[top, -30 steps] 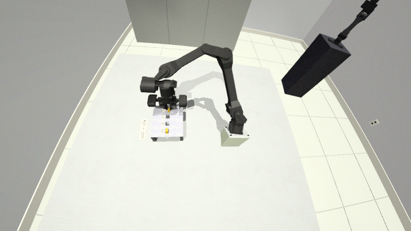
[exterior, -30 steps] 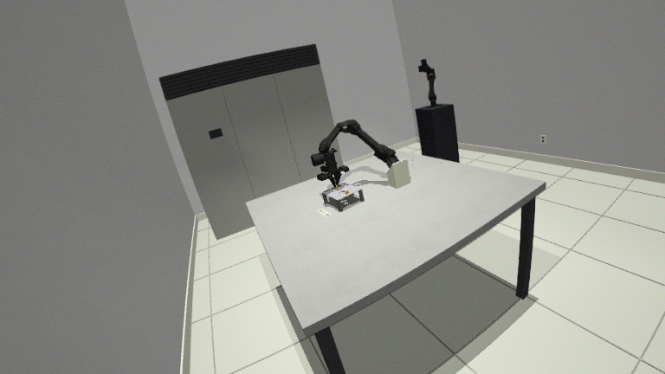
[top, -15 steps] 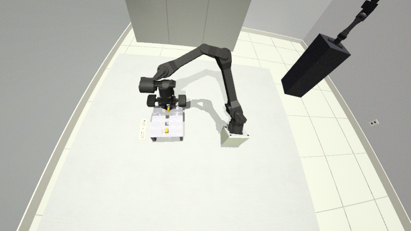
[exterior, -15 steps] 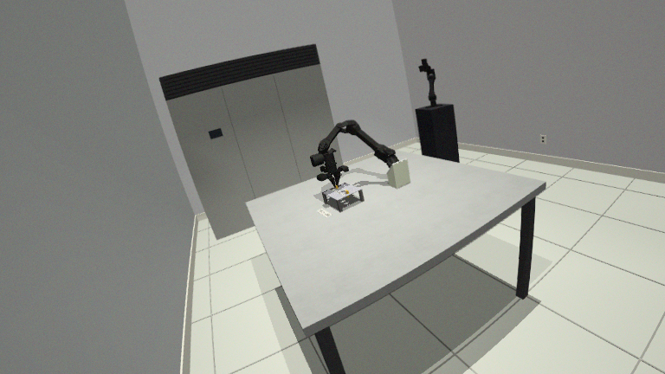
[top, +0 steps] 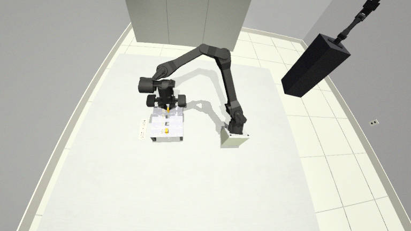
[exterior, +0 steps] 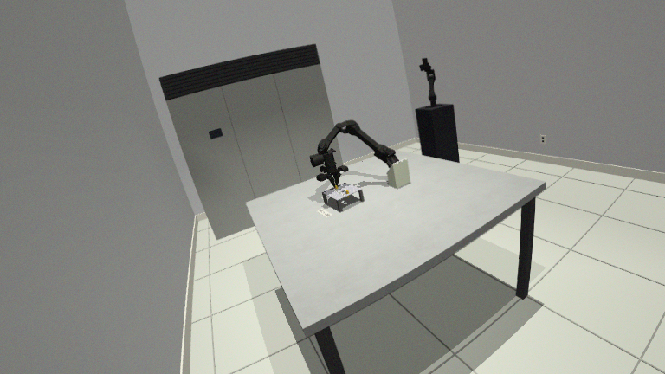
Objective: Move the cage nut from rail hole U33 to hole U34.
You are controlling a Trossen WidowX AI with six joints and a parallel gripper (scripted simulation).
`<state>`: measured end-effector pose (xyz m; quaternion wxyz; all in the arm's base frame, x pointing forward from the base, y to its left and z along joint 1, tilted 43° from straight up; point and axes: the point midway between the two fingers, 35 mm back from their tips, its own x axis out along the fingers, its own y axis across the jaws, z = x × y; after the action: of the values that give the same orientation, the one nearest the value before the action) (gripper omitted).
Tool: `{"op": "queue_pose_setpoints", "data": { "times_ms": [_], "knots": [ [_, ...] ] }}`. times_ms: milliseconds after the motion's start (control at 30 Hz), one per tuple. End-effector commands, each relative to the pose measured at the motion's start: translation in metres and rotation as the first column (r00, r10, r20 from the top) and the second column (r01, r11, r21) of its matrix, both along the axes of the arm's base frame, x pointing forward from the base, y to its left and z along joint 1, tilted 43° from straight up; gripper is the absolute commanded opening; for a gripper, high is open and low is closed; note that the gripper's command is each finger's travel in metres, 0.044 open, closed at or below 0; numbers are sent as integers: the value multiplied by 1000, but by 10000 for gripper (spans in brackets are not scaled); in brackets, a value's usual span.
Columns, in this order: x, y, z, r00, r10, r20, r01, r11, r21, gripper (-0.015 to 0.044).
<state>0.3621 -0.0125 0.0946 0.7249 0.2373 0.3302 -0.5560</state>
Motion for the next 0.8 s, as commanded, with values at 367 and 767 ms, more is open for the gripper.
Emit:
{"op": "queue_pose_setpoints", "data": {
  "times_ms": [367, 767],
  "knots": [
    [2, 0, 0, 1000, -4, -1, 4, 1000, -1, 31],
    [3, 0, 0, 1000, -4, -2, 4, 1000, 0, 31]
  ]
}}
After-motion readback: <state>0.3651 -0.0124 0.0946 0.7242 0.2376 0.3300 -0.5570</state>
